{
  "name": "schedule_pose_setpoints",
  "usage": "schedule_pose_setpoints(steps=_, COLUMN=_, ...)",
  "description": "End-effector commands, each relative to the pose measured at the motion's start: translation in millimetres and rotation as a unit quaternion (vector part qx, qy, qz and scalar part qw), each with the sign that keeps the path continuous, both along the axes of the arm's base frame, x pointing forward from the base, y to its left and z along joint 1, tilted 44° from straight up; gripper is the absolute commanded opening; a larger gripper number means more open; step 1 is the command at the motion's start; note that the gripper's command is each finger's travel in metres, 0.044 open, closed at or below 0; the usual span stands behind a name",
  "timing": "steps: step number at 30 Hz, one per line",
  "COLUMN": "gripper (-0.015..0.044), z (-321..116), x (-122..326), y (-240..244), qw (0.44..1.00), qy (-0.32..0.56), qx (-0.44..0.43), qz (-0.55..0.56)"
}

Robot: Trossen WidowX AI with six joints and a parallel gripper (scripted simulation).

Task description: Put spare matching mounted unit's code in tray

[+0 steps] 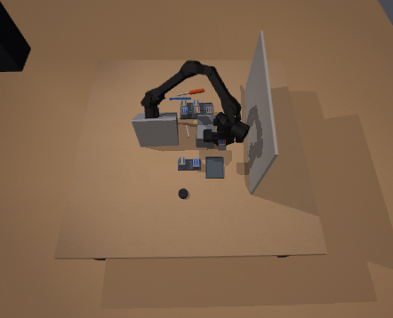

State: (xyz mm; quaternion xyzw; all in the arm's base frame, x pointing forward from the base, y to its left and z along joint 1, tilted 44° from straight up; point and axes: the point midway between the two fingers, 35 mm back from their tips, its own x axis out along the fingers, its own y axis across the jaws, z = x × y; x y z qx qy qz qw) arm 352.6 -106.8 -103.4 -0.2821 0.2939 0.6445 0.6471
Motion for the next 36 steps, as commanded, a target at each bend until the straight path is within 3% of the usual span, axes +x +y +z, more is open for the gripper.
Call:
schedule_pose_setpoints(steps=1, gripper=0.0000, z=-21, x=-13, y=-17, qw=1.000, qy=0.000, qx=0.007, qz=0.002)
schedule_pose_setpoints(steps=36, gripper=0.0000, z=-64, x=-17, y=0, qw=1.000, qy=-0.002, qx=0.011, qz=0.002)
